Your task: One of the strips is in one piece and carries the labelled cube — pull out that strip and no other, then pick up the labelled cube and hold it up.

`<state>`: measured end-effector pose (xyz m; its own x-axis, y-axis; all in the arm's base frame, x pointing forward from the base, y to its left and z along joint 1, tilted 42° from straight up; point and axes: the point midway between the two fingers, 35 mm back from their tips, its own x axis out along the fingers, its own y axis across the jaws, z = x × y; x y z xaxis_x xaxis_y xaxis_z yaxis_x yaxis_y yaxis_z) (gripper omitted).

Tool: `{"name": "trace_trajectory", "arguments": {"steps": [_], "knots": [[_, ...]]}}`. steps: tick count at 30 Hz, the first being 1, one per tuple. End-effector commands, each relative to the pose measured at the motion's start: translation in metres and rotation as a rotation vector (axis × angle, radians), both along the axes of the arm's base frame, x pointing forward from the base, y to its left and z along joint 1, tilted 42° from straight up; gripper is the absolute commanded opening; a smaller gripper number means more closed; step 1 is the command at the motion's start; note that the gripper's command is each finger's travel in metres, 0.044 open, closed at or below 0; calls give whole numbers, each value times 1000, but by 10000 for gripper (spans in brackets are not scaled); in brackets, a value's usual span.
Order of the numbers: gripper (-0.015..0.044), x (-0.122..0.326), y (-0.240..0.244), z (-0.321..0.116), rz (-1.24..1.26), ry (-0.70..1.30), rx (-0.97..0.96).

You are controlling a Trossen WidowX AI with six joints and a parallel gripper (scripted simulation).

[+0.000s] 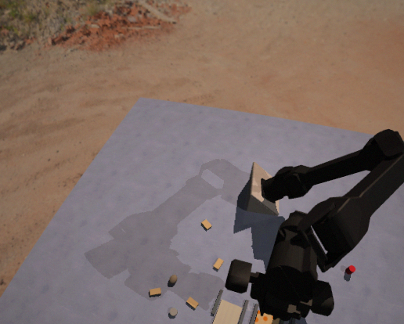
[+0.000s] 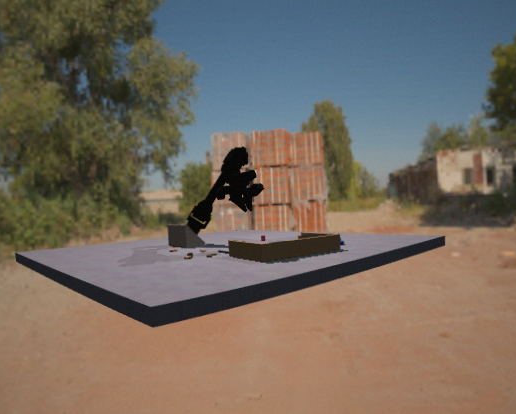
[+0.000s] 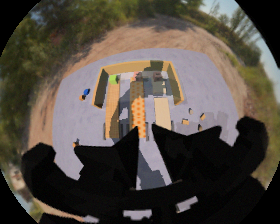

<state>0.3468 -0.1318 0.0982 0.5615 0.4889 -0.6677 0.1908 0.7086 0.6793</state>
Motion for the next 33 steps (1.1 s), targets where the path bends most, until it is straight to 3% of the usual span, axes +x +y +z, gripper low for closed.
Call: {"name": "trace_trajectory", "arguments": {"steps": [1,7,33], "knots": [[6,14,20,-13,107,165,35],[0,23,53,-28,261,408,93],[0,28,76,-53,265,415,95]]}}
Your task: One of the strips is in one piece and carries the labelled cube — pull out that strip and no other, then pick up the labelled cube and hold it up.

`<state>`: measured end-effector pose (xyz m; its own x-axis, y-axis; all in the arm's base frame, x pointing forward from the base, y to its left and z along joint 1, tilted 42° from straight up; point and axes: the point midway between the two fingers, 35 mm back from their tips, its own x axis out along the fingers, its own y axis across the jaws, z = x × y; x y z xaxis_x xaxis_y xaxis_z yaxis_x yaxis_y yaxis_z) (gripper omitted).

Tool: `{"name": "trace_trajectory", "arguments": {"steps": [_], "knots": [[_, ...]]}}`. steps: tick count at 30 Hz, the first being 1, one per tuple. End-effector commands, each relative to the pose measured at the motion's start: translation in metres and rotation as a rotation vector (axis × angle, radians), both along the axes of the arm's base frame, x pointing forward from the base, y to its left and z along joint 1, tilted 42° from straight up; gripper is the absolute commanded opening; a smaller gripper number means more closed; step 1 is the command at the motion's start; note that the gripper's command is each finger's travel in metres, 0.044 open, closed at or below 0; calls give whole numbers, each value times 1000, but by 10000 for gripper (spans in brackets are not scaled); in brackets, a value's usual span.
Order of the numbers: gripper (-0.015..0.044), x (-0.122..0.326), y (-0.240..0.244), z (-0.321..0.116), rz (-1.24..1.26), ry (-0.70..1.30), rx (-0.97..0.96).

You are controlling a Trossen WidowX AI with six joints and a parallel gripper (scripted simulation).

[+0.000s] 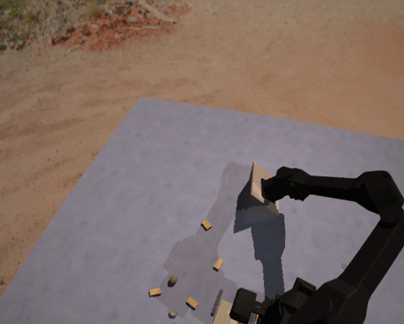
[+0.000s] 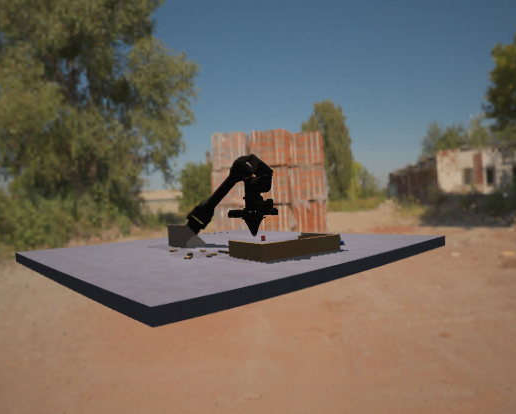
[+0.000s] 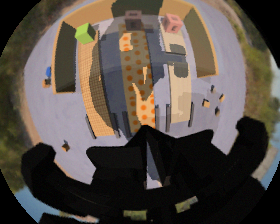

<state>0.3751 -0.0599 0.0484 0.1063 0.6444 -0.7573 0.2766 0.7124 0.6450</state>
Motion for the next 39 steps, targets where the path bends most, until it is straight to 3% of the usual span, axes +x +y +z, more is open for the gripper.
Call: {"name": "trace_trajectory", "arguments": {"steps": [1,39], "knots": [[0,0,5,-5,-3,3,6],[0,1,29,-30,-3,2,9]]}}
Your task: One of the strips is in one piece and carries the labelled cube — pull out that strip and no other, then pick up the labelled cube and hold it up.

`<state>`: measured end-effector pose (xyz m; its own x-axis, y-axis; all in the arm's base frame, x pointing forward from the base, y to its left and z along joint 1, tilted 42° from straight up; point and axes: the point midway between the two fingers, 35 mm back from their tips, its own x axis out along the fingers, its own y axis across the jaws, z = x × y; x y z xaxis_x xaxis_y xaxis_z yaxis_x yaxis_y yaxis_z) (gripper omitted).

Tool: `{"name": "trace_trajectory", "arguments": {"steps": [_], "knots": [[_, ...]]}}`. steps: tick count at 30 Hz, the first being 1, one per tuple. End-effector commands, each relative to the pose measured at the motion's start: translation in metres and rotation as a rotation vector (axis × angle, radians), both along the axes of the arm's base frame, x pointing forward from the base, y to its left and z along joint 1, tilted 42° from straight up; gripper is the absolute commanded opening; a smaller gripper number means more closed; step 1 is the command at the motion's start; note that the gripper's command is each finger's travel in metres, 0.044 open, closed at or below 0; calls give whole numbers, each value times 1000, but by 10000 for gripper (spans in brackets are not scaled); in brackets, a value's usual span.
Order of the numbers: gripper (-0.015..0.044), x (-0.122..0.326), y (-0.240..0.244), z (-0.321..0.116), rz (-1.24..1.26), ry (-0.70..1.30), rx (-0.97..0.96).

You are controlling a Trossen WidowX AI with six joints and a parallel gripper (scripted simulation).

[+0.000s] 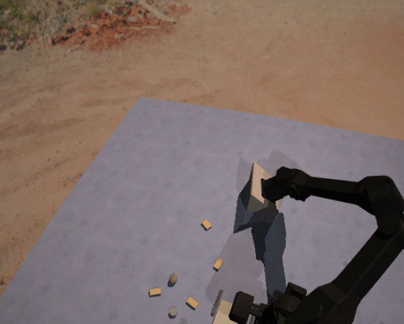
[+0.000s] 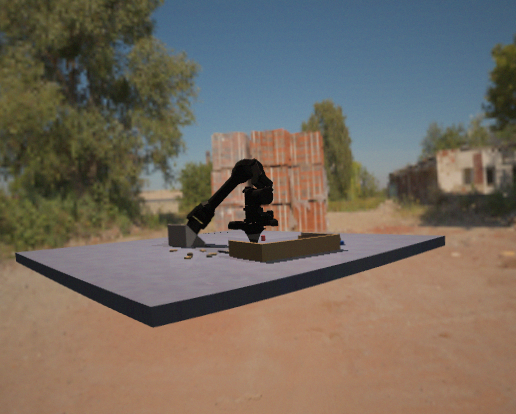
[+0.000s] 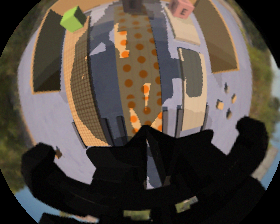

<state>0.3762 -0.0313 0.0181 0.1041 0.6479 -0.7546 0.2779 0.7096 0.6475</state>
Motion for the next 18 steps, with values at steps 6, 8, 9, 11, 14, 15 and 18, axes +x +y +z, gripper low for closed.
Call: {"name": "trace_trajectory", "arguments": {"steps": [6,8,9,11,14,15,18], "knots": [[0,0,1,0,-3,0,4],[0,0,1,0,-3,0,4],[0,0,1,0,-3,0,4],[0,0,1,0,-3,0,4],[0,0,1,-1,-3,0,5],[0,0,1,-1,-3,0,5],[0,1,2,-1,-3,0,5]]}}
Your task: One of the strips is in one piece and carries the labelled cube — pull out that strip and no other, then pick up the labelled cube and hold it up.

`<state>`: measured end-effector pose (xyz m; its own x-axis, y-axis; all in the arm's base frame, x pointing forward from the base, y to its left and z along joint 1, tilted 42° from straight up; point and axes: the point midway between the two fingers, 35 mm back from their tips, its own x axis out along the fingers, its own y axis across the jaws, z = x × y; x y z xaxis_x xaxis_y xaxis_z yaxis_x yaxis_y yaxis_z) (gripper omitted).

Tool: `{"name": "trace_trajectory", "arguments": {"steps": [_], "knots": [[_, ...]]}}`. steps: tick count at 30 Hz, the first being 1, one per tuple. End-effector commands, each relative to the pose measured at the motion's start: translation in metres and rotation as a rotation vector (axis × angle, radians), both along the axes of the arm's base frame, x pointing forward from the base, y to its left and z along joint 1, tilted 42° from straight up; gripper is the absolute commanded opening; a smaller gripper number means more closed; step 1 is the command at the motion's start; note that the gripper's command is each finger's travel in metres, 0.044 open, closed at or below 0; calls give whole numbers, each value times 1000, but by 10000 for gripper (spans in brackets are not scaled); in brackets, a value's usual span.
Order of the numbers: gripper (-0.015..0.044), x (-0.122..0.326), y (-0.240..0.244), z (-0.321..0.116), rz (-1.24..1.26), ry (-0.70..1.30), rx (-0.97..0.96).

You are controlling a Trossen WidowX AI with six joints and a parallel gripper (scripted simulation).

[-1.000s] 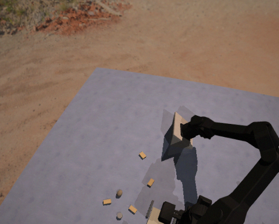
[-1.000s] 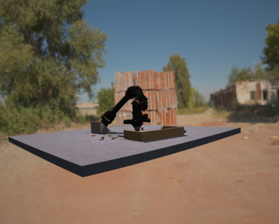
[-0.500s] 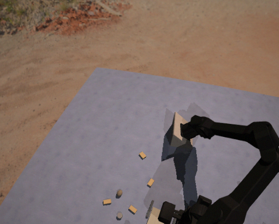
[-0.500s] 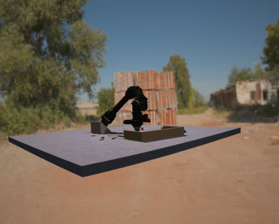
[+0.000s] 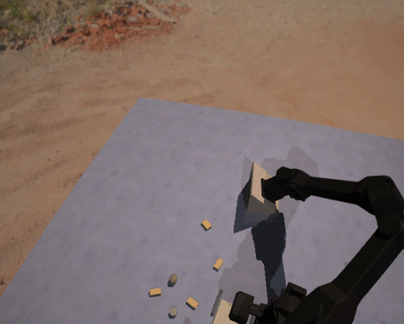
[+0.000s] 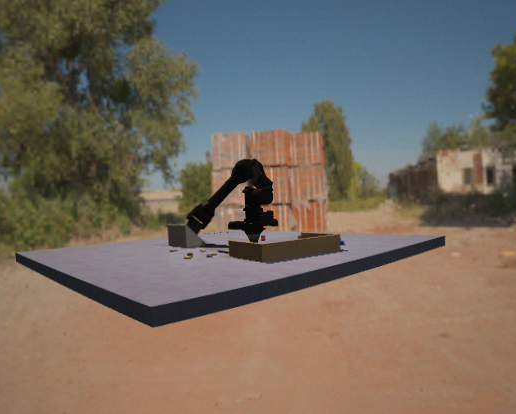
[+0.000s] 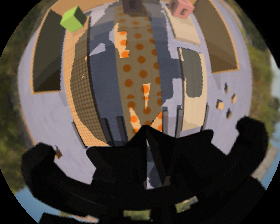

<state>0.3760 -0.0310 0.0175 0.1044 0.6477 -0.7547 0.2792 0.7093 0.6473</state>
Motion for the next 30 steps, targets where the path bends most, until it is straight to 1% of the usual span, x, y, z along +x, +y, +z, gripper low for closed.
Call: {"name": "trace_trajectory", "arguments": {"steps": [1,19,30], "knots": [[0,1,1,0,-2,-1,5],[0,1,3,-2,-2,-1,5],[0,-15,6,-1,-2,0,5]]}}
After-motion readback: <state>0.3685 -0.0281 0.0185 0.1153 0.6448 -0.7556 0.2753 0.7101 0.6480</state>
